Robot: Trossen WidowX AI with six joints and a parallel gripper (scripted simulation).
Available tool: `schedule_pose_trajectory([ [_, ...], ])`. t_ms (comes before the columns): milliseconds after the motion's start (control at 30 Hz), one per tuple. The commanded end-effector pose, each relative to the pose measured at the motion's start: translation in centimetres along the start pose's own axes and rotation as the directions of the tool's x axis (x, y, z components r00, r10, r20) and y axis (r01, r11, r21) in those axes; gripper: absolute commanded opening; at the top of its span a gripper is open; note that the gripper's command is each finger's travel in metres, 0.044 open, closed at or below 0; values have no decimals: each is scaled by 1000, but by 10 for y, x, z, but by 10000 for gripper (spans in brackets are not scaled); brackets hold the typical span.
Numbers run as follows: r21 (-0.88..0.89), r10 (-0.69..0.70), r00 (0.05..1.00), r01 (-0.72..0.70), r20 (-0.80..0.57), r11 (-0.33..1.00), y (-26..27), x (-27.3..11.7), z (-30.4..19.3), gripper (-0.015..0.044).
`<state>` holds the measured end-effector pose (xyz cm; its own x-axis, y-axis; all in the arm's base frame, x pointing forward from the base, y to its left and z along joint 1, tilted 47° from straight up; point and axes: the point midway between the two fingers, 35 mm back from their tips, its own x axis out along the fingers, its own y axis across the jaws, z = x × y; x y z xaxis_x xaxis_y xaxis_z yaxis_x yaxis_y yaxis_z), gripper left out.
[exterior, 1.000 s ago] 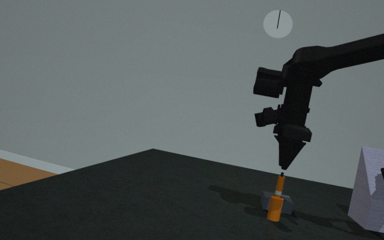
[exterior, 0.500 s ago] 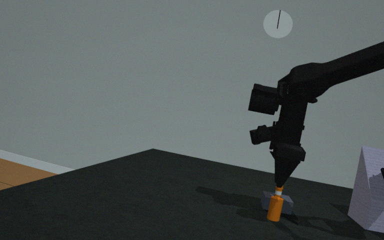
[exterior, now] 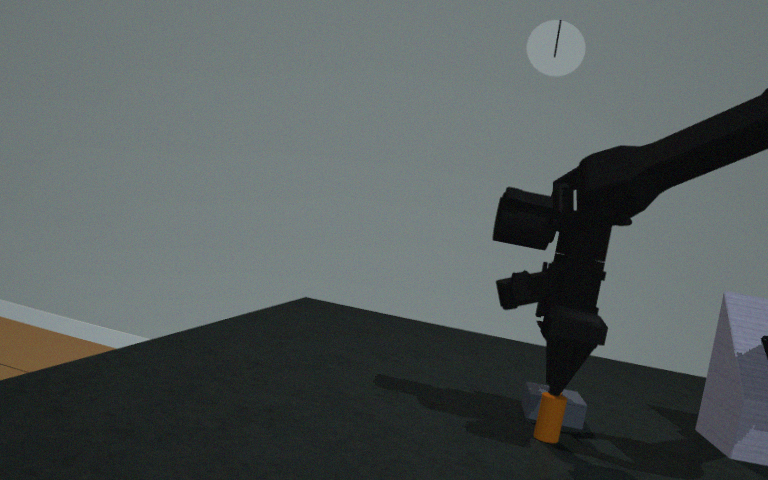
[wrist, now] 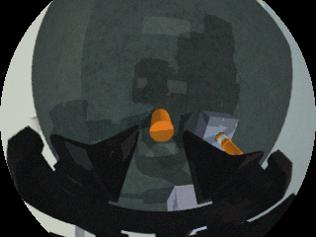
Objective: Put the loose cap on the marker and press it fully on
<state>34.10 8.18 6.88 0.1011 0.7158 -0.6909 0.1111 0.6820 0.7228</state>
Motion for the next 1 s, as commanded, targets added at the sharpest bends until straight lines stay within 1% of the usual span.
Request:
schedule_pose_trajectory([
  [0, 8, 4, 1000, -4, -10, 1000, -1, 10, -3, 248],
  [800, 8, 7, 1000, -7, -10, 1000, 0, 44, -5, 248],
  [933, 8, 7, 1000, -7, -10, 1000, 0, 44, -5, 143],
  [967, 8, 7, 1000, -7, -10, 1000, 0, 44, -5, 136],
])
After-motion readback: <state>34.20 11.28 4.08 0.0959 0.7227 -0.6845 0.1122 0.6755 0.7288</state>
